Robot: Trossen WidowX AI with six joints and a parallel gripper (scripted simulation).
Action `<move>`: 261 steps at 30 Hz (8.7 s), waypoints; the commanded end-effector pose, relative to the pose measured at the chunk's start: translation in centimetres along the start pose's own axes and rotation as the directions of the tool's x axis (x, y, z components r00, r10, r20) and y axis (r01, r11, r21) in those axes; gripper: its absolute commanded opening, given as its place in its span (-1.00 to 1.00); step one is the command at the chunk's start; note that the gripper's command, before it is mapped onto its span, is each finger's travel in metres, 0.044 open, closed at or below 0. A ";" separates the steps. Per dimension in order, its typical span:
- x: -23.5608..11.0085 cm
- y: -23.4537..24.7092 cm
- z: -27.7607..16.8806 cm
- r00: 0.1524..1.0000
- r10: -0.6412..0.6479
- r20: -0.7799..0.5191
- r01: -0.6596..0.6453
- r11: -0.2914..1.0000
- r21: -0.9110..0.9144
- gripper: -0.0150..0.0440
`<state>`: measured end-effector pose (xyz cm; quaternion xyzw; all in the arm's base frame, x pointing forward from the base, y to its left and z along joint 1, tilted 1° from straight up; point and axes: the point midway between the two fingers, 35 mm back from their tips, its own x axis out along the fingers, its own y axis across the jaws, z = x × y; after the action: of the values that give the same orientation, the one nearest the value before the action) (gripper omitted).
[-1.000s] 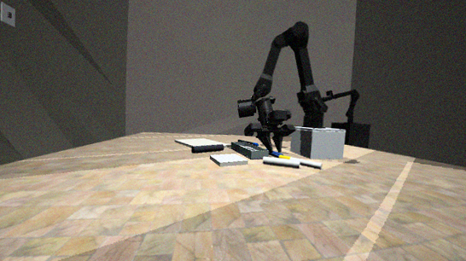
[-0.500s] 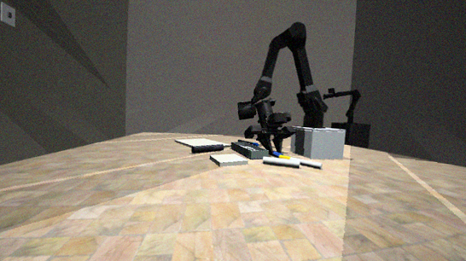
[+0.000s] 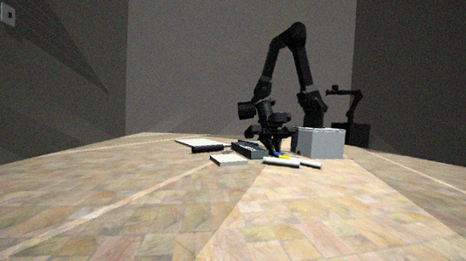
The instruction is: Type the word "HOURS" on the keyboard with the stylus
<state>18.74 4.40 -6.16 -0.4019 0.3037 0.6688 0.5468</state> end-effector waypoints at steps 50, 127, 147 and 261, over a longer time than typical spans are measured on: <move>-8.5 -2.5 -3.3 0.687 0.484 -0.542 -0.137 0.819 0.557 -0.49; -10.9 -10.7 -6.7 0.075 0.442 -0.894 0.276 0.852 0.444 -0.22; -10.1 -10.7 -7.1 0.075 0.442 -0.894 0.276 0.852 0.444 -0.22; -4.9 -9.4 4.8 0.022 0.025 -0.999 0.023 0.999 0.025 -0.22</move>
<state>27.37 8.16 0.91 -0.7446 0.6115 0.1920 0.1867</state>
